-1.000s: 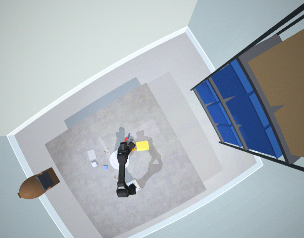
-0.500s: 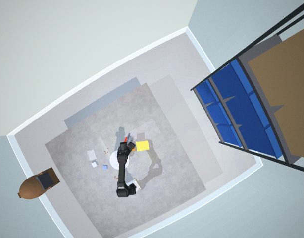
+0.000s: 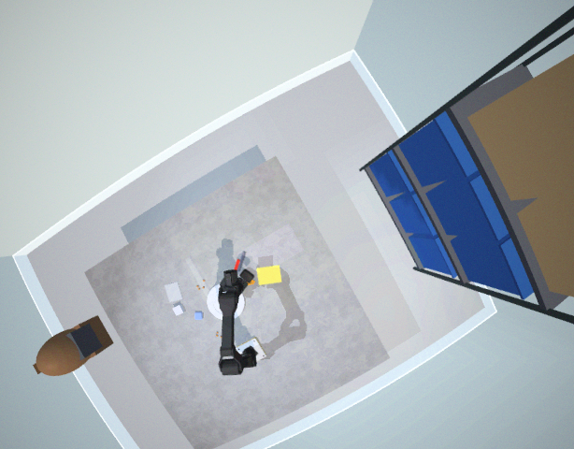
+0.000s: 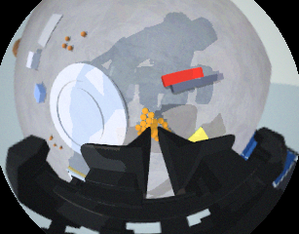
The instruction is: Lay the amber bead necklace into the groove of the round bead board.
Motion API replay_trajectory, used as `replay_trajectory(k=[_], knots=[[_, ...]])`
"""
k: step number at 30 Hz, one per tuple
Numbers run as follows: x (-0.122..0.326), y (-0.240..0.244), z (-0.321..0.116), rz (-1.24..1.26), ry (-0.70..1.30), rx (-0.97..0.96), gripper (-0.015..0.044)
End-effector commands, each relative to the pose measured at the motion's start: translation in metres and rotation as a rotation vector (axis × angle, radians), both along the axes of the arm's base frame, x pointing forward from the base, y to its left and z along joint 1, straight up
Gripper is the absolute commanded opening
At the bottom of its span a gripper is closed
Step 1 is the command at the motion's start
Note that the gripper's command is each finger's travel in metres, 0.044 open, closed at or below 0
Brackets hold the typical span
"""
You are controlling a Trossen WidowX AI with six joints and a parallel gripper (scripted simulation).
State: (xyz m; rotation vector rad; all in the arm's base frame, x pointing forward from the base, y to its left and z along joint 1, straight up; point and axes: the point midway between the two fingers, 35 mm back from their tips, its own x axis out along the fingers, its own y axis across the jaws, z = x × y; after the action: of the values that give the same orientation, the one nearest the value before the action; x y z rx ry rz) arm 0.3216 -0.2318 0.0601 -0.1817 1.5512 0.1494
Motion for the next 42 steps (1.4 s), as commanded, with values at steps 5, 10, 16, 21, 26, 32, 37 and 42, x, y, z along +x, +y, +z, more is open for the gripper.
replay_trajectory(k=[5,10,16,21,26,32,37,42], knots=[[0.001,0.026,0.004,0.001,-0.012,-0.001,0.0],[-0.001,0.042,0.004,0.001,-0.012,0.001,0.0],[-0.004,0.061,0.003,0.001,-0.012,0.002,0.0],[-0.007,0.077,0.002,0.001,-0.011,0.004,0.0],[-0.012,0.092,0.001,0.001,-0.011,0.005,0.0],[-0.015,0.102,0.0,0.001,-0.011,0.006,0.0],[-0.015,0.102,-0.006,0.001,-0.011,0.006,0.0],[-0.015,0.102,-0.013,0.001,-0.011,0.006,0.0]])
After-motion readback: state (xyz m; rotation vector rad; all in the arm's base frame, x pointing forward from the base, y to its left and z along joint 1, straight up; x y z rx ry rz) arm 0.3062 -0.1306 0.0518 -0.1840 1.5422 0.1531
